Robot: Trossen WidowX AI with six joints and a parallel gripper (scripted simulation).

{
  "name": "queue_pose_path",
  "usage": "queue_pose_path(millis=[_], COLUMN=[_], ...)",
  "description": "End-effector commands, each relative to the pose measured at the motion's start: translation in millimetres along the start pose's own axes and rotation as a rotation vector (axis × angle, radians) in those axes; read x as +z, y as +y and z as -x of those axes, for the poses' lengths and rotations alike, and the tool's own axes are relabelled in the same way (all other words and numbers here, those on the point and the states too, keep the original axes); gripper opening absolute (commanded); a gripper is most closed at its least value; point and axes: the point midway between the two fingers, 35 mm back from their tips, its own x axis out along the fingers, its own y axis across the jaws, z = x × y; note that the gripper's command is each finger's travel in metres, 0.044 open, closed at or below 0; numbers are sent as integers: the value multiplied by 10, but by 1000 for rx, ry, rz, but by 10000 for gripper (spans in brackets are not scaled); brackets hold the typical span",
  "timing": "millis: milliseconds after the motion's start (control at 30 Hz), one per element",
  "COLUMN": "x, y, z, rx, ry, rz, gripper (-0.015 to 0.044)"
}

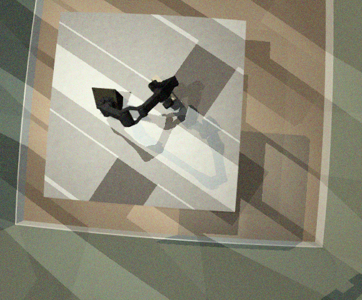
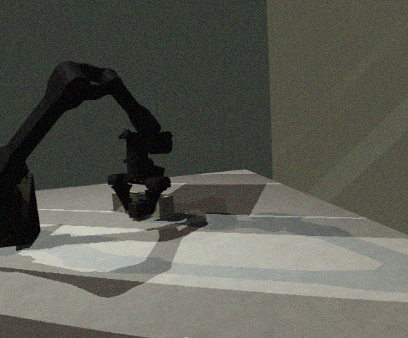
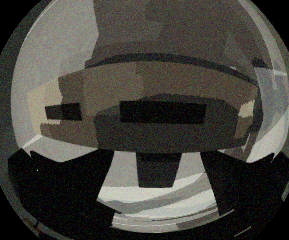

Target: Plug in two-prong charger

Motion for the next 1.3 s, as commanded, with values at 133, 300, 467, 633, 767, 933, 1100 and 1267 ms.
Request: queue_pose_path(millis=[133, 300, 467, 633, 767, 933, 1100, 1267], x=[-37, -52, -67, -82, -94, -103, -139, -196], y=[11, 12, 12, 13, 14, 14, 10, 6], z=[-14, -15, -17, -18, -20, -20, -21, -23], rx=[0, 0, 0, 0, 0, -1, -1, -1], ry=[0, -2, -4, -6, -7, -8, -8, -8], rz=[5, 4, 3, 2, 2, 1, 2, 2], gripper=[440, 440, 440, 440, 440, 440, 440, 440])
